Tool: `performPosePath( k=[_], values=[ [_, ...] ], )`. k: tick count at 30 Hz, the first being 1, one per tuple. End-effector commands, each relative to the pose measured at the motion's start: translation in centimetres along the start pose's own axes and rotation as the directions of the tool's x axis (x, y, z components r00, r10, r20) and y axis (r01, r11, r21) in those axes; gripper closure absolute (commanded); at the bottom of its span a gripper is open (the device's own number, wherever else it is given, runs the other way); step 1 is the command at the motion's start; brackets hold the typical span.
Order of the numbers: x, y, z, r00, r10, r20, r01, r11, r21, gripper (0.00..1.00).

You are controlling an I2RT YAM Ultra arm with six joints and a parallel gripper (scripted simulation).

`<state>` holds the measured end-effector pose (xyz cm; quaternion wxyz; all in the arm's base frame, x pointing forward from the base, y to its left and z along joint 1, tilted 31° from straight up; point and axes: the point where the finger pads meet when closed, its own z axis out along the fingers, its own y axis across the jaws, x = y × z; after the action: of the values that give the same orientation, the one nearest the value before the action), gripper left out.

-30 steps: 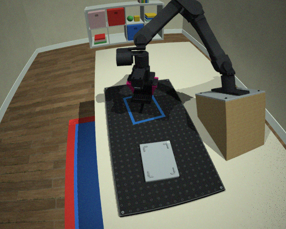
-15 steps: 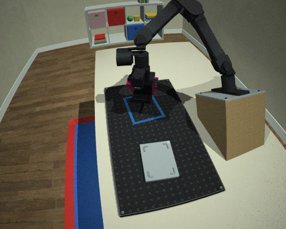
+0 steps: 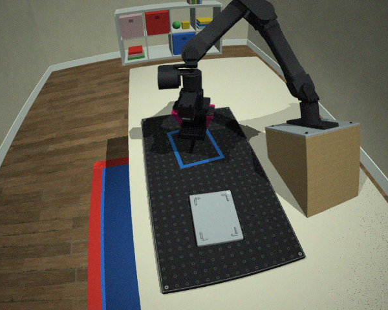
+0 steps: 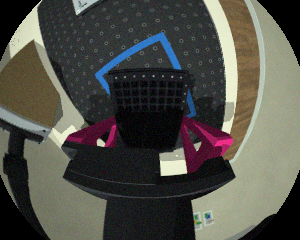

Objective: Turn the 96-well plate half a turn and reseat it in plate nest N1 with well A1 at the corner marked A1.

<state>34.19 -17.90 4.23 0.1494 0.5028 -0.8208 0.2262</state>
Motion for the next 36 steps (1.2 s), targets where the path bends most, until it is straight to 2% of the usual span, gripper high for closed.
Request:
performPosePath(
  k=[1, 15, 36],
  values=[
    [-0.3, -0.4, -0.7, 1.0, 0.001, 0.014, -0.001, 1.0, 0.02, 1.0],
    [-0.3, -0.4, -0.5, 1.0, 0.001, 0.014, -0.001, 1.0, 0.02, 1.0],
    [-0.3, -0.5, 0.7, 1.0, 0.001, 0.014, -0.001, 1.0, 0.02, 1.0]
  ],
)
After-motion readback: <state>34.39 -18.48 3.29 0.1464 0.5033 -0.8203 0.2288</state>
